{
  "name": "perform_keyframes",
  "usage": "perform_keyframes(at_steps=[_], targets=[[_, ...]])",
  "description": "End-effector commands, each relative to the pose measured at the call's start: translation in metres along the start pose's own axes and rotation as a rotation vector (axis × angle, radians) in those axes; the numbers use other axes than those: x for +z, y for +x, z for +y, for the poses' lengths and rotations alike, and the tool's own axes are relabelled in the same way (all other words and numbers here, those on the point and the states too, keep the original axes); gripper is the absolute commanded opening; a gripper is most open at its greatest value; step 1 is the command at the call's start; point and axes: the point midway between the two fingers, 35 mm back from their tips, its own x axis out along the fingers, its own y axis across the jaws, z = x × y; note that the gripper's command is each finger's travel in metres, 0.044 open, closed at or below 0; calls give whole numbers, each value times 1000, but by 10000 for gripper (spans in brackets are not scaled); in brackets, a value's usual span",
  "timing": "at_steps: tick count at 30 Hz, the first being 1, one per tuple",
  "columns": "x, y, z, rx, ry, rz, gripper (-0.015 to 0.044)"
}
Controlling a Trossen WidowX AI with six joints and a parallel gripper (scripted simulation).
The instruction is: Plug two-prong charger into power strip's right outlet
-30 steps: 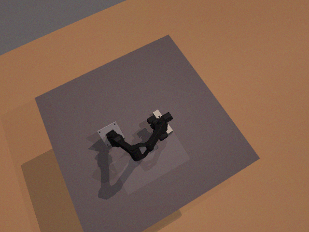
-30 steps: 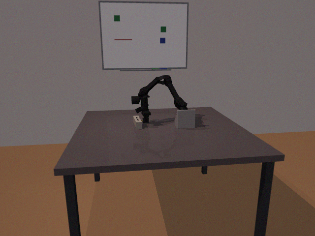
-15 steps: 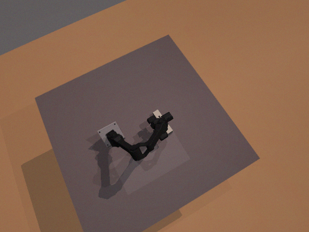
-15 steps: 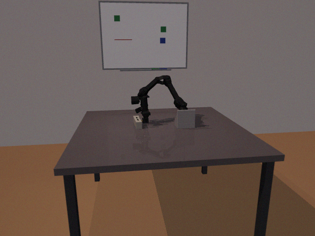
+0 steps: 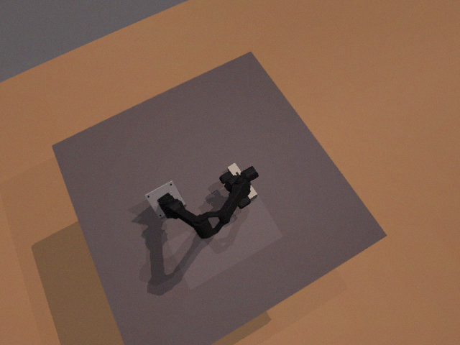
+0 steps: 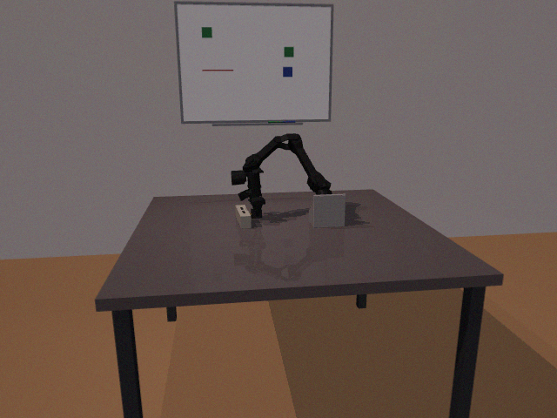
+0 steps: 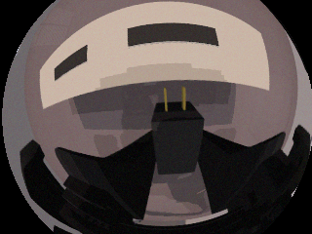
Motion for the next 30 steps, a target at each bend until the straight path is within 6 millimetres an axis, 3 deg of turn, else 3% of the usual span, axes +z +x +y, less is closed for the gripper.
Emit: perform_keyframes(at_steps=[1,30], targets=[[2,0,-1,-5,3,2,0],[7,0,-1,-5,3,1,0]])
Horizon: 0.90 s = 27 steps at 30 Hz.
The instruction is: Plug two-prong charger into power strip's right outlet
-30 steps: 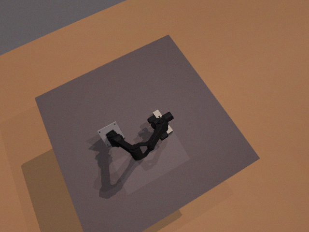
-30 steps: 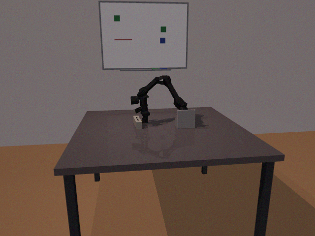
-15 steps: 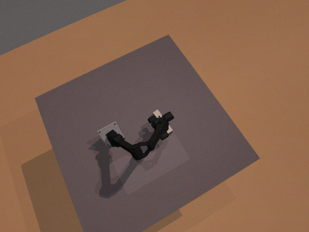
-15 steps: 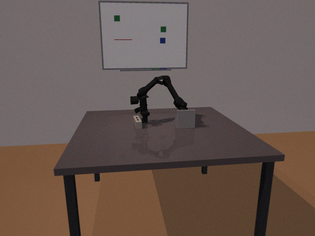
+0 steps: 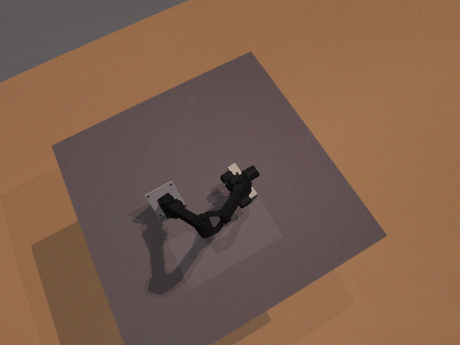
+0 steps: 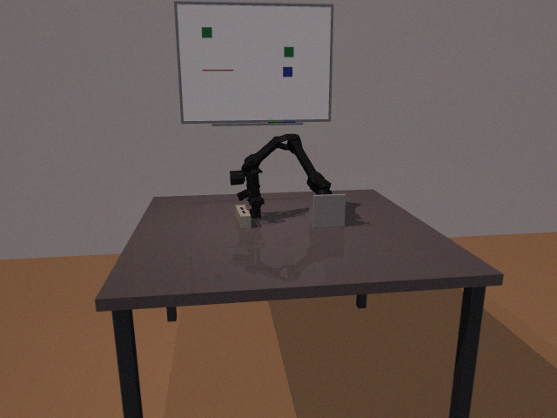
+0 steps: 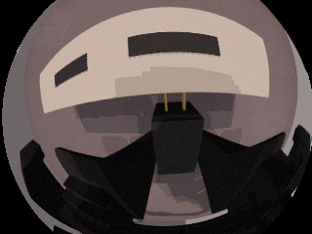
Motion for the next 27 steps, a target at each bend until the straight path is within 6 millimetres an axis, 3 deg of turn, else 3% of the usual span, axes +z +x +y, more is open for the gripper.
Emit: perform_keyframes(at_steps=[1,27], targets=[[2,0,0,-5,3,1,0],[10,0,-1,-5,4,1,0]])
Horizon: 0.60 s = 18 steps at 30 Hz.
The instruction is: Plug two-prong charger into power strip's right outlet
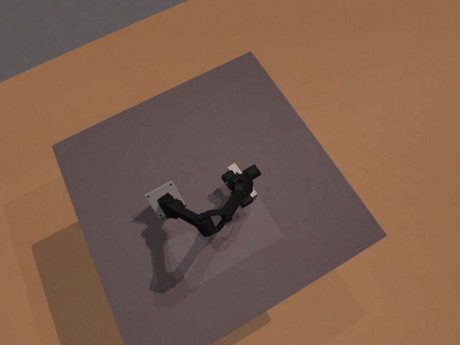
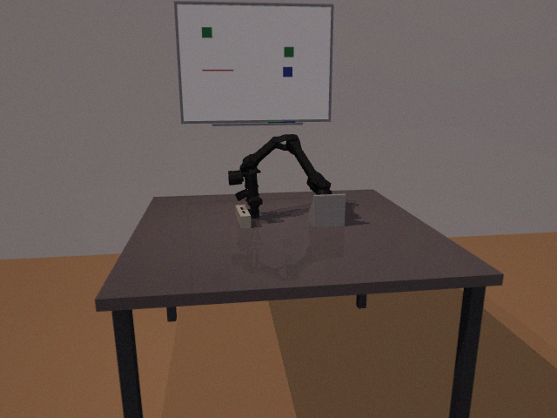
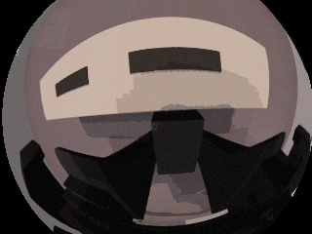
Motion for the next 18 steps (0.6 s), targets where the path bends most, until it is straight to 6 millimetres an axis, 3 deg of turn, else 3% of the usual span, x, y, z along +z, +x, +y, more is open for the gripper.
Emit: perform_keyframes(at_steps=[1,18], targets=[[2,0,0,-5,3,1,0],[7,0,-1,-5,3,1,0]])
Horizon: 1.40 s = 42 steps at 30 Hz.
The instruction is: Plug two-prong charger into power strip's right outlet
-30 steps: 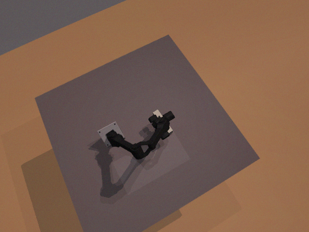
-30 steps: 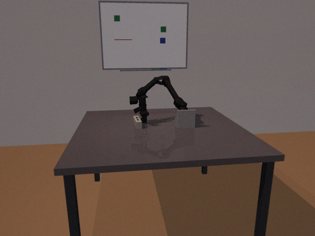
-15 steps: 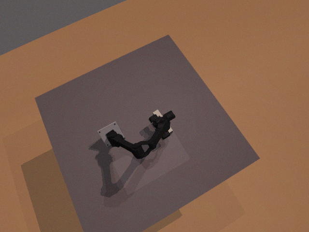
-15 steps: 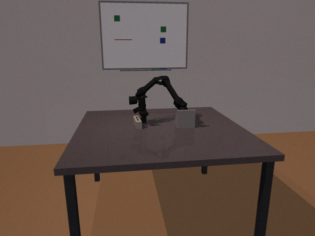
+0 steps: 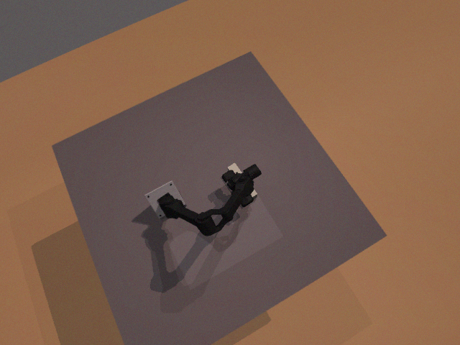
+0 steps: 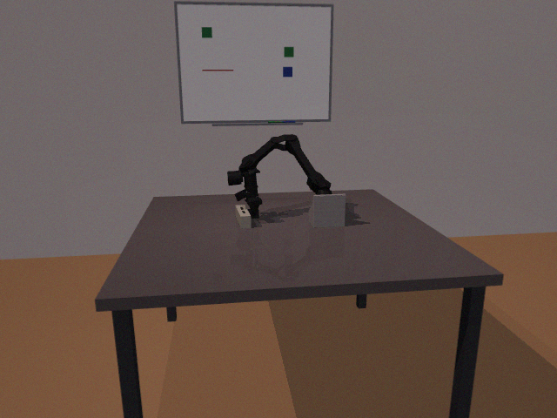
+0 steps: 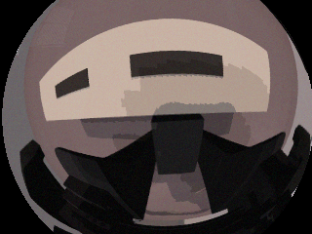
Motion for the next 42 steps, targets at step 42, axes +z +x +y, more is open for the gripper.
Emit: perform_keyframes(at_steps=[42], targets=[[15,-2,-1,-4,13,-8,0]])
